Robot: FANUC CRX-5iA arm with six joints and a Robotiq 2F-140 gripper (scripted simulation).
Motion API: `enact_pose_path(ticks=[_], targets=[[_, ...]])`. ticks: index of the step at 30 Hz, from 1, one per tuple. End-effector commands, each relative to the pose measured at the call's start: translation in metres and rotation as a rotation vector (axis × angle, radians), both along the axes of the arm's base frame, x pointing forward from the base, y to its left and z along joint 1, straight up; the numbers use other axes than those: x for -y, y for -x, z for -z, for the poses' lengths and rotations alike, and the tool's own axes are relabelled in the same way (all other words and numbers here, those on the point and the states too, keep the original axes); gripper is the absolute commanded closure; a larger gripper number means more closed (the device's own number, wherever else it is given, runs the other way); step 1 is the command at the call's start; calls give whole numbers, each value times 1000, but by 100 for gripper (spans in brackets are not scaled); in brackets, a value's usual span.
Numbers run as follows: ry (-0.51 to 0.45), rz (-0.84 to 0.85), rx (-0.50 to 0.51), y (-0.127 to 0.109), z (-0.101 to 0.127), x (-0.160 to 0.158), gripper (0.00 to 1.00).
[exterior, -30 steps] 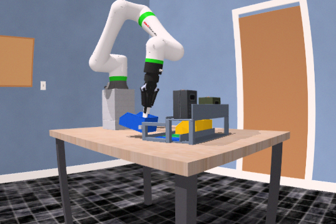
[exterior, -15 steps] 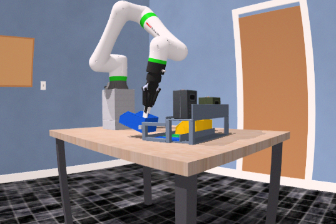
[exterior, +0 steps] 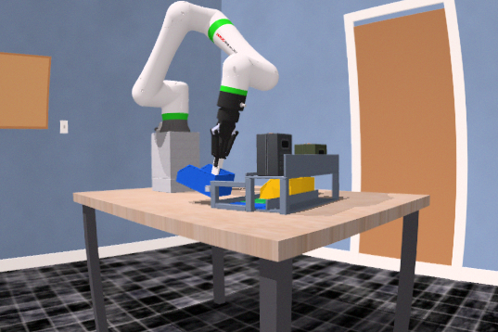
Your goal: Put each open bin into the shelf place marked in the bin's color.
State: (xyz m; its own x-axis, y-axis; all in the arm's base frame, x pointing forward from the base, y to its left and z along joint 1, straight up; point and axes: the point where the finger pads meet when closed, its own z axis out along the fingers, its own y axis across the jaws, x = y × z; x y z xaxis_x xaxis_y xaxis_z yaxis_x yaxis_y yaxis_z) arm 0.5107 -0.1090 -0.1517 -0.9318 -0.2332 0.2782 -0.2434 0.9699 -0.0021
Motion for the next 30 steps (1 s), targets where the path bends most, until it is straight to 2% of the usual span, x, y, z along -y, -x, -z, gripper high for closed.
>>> enact_pose_path(ticks=[1, 30], targets=[[0, 0, 0, 0, 0, 0, 100], [0, 0, 0, -4, 0, -1, 100]])
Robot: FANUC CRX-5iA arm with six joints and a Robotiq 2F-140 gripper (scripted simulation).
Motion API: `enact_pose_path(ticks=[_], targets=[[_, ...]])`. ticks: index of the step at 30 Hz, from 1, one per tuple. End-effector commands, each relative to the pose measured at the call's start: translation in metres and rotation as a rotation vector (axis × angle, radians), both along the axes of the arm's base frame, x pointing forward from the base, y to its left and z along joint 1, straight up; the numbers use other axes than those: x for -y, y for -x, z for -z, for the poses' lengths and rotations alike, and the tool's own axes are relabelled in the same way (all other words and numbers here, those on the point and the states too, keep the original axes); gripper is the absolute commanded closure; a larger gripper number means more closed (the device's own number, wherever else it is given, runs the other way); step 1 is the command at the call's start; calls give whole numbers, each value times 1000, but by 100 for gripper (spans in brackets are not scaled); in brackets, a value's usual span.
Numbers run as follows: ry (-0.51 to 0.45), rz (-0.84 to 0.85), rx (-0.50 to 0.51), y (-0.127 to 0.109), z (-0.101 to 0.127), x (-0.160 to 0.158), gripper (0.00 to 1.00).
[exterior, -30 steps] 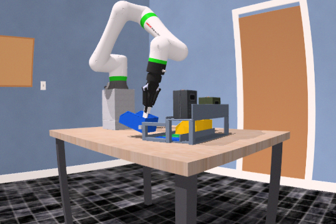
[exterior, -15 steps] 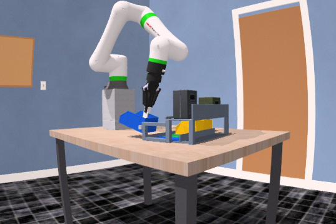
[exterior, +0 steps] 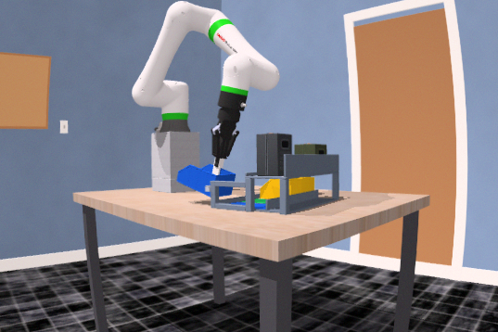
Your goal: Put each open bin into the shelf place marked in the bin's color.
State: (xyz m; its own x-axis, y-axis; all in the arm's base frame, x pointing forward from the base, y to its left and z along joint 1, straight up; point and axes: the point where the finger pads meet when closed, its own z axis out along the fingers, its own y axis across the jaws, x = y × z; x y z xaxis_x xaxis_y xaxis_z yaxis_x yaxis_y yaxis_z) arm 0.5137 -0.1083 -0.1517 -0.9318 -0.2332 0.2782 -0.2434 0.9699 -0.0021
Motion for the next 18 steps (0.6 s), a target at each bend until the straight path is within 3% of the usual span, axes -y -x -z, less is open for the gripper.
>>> enact_pose_path(ticks=[1, 18], targets=[[0, 0, 0, -2, 0, 0, 100], [0, 0, 0, -12, 0, -3, 100]])
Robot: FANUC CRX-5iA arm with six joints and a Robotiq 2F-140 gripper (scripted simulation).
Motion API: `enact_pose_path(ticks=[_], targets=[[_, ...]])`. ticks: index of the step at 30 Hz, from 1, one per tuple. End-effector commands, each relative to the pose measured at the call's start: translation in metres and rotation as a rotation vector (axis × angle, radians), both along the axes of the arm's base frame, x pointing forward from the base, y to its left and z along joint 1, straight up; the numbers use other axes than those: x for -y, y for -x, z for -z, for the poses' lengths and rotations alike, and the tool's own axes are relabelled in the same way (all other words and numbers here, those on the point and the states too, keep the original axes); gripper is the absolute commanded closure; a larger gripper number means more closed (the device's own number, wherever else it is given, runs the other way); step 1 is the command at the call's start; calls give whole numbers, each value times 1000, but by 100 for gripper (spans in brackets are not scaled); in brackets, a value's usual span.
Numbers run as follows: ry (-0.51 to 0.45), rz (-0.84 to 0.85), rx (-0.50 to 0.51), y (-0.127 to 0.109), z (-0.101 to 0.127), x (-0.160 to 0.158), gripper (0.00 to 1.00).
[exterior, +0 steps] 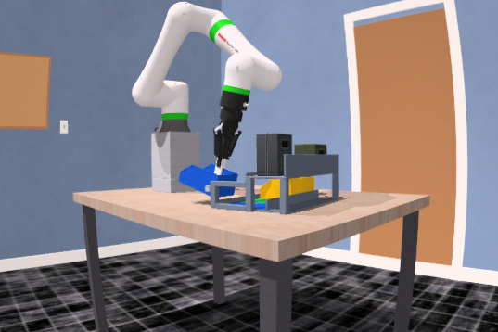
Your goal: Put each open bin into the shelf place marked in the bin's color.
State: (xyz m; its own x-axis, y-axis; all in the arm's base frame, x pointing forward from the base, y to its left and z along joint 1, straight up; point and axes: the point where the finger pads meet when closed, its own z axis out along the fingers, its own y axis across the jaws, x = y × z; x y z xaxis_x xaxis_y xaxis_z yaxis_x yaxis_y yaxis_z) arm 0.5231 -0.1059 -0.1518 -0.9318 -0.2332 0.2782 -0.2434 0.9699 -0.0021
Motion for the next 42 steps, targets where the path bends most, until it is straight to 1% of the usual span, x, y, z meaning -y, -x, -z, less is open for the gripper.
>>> enact_pose_path(ticks=[1, 19, 42], targets=[[0, 0, 0, -2, 0, 0, 100], [0, 0, 0, -18, 0, -4, 100], [0, 0, 0, -43, 0, -11, 100]])
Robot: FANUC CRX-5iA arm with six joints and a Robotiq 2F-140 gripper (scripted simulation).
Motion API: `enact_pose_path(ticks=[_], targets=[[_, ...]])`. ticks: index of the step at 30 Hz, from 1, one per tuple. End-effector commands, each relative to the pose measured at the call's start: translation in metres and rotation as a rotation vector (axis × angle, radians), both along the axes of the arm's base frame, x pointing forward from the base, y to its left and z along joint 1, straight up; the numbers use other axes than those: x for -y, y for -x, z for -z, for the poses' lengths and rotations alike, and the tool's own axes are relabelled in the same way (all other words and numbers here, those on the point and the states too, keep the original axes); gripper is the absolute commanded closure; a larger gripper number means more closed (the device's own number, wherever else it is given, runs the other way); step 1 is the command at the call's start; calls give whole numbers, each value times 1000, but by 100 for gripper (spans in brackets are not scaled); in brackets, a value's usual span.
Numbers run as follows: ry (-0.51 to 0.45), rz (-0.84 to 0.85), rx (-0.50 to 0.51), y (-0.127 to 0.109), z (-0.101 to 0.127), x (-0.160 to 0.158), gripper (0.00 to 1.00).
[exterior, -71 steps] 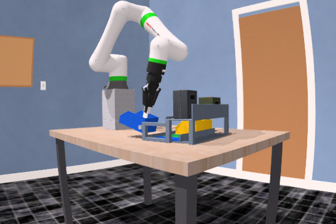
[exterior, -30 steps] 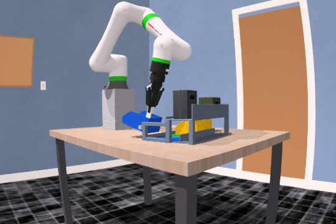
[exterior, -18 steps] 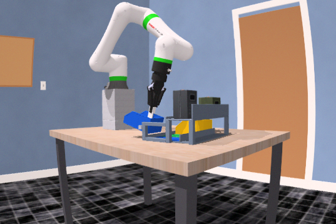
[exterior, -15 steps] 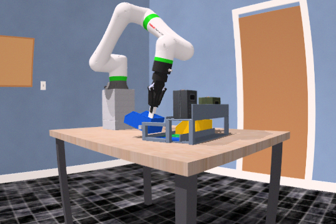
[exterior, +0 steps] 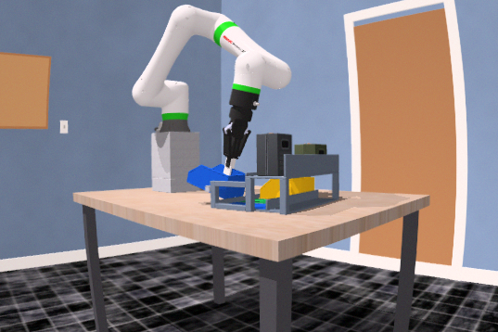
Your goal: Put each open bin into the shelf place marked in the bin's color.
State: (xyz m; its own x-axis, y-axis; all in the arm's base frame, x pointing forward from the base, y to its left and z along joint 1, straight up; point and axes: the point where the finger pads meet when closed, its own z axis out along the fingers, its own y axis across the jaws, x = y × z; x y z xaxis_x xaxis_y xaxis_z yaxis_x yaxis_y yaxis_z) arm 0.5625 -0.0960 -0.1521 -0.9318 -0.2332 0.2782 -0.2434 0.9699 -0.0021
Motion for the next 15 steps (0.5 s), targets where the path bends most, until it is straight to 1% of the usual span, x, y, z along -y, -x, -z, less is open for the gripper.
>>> enact_pose_path(ticks=[1, 15], targets=[[0, 0, 0, -5, 0, -1, 100], [0, 0, 0, -18, 0, -4, 100]])
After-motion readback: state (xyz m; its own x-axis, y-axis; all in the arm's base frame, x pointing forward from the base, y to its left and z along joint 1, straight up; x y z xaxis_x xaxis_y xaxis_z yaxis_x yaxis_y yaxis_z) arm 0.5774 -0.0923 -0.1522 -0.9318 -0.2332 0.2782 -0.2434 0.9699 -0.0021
